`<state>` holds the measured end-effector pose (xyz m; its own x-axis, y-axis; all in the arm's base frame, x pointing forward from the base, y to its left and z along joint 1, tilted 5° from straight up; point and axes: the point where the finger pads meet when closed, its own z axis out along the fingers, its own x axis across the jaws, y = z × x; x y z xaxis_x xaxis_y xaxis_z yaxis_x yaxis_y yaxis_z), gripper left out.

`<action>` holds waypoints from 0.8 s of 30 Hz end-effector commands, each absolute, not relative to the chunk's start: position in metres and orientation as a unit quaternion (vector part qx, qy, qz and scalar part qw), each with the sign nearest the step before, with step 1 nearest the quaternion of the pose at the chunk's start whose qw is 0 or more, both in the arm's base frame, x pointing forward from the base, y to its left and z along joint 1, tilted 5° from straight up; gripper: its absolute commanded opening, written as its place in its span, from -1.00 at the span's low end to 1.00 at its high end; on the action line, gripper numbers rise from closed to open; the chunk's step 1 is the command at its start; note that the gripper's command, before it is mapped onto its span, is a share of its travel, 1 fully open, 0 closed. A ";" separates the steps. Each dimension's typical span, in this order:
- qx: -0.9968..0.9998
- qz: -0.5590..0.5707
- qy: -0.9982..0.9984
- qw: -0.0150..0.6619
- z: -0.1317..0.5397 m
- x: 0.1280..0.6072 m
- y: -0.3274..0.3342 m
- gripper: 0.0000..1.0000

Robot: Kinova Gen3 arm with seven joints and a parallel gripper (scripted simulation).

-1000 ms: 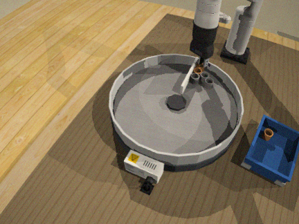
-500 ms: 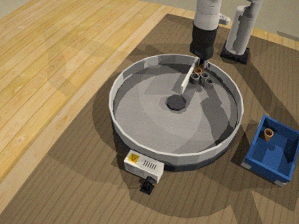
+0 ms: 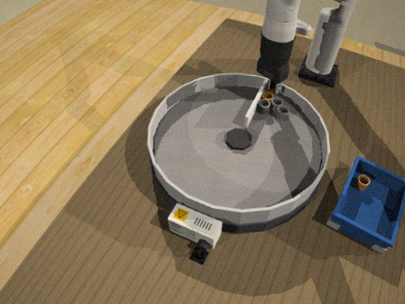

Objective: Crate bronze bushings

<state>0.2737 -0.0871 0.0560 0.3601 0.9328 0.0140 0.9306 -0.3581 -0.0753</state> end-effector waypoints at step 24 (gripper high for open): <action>-0.824 0.016 -0.566 0.036 0.051 0.273 -0.087 -0.21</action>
